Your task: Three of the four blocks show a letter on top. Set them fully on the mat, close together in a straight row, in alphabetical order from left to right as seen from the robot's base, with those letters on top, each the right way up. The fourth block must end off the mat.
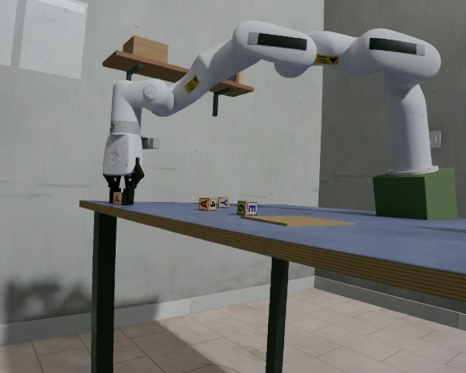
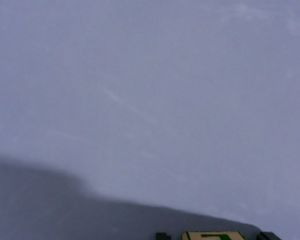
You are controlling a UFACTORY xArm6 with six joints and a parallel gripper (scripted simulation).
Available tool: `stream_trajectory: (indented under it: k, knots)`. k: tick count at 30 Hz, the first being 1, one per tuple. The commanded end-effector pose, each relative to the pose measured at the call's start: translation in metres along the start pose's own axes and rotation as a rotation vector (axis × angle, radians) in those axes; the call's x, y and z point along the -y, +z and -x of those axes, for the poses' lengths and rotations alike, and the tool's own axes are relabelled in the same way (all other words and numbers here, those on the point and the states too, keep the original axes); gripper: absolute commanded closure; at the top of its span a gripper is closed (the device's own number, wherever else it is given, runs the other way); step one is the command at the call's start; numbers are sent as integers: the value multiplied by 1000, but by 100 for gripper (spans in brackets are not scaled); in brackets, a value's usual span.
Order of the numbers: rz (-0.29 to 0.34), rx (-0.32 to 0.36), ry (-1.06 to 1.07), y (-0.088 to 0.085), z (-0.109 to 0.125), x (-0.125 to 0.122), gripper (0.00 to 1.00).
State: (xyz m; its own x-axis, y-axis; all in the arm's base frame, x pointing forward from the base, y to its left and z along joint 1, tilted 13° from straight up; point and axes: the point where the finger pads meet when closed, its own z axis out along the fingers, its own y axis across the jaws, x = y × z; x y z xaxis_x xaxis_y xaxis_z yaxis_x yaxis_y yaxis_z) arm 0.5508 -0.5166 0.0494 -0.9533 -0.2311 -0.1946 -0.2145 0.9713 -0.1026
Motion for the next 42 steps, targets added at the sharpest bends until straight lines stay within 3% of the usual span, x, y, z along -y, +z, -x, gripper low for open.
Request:
stream_trajectory:
  k: [1, 2, 36, 42]
  knots:
    - [-5, 3, 0, -3, 1, 2, 52]
    - [-5, 3, 0, -3, 1, 2, 72]
    - [-5, 3, 0, -3, 1, 2, 72]
    - [-5, 3, 0, -15, 1, 2, 72]
